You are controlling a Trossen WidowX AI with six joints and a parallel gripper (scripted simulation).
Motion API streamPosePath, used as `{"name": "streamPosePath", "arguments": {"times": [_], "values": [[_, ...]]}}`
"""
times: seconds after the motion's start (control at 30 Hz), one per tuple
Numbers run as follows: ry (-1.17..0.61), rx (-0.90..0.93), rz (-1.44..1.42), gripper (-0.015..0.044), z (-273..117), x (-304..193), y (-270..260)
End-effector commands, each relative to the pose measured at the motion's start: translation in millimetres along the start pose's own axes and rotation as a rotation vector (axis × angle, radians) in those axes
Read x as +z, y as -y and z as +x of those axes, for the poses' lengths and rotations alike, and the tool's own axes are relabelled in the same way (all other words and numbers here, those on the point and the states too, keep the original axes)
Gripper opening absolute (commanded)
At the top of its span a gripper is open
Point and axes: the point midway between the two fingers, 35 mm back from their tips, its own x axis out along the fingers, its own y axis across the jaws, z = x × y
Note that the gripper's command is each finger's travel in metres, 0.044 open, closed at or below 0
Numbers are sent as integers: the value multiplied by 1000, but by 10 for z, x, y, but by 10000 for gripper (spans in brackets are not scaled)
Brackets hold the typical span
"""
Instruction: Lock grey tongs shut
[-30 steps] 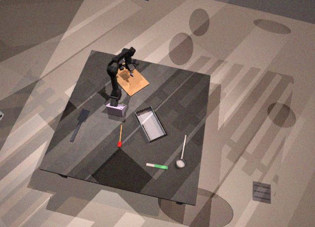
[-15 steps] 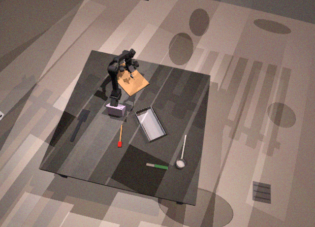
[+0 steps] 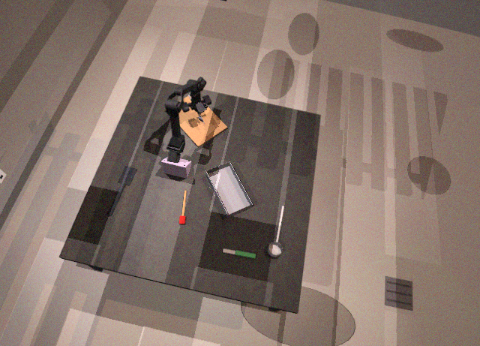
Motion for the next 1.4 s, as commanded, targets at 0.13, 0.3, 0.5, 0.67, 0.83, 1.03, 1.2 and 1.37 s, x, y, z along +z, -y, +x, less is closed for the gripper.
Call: {"name": "streamPosePath", "arguments": {"times": [0.13,0.3,0.5,0.67,0.83,1.03,1.2,1.37], "values": [[0,1,3,-150,135,3,10],[0,1,4,-150,216,8,22],[0,0,5,-150,314,16,39],[-1,0,5,-150,369,21,50],[0,-4,2,-97,360,24,56],[0,-4,2,60,360,24,56],[0,-4,2,191,360,24,56],[0,-4,2,323,360,24,56]]}}
